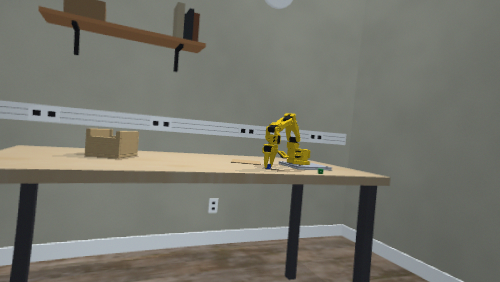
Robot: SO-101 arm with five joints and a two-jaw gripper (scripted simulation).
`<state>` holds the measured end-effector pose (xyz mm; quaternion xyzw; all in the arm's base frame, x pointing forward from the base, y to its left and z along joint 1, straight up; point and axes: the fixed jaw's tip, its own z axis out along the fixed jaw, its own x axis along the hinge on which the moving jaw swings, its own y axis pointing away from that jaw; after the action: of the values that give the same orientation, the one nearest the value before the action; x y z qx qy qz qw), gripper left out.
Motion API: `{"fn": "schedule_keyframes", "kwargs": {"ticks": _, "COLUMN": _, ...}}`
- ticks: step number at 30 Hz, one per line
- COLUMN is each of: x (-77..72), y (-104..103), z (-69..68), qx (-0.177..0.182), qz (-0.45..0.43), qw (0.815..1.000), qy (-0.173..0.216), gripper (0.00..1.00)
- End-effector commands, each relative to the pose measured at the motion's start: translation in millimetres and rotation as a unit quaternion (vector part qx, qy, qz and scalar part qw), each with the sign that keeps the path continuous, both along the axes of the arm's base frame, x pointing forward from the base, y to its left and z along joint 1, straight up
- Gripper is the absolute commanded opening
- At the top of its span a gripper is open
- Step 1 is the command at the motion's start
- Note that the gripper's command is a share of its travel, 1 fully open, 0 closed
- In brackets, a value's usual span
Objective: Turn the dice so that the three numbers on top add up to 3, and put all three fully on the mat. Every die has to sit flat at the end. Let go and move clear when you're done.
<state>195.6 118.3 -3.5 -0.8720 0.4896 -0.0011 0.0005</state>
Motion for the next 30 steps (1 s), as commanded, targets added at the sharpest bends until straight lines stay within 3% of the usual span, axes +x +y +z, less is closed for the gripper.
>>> {"fn": "schedule_keyframes", "kwargs": {"ticks": 1, "x": 2.1, "y": -0.3, "z": -1.0, "qx": -0.002, "qz": 0.002, "qw": 1.000, "qy": 0.004, "gripper": 0.18}}
{"fn": "schedule_keyframes", "kwargs": {"ticks": 30, "x": 6.4, "y": 2.3, "z": -1.2, "qx": -0.002, "qz": 0.002, "qw": 1.000, "qy": 0.004, "gripper": 0.09}}
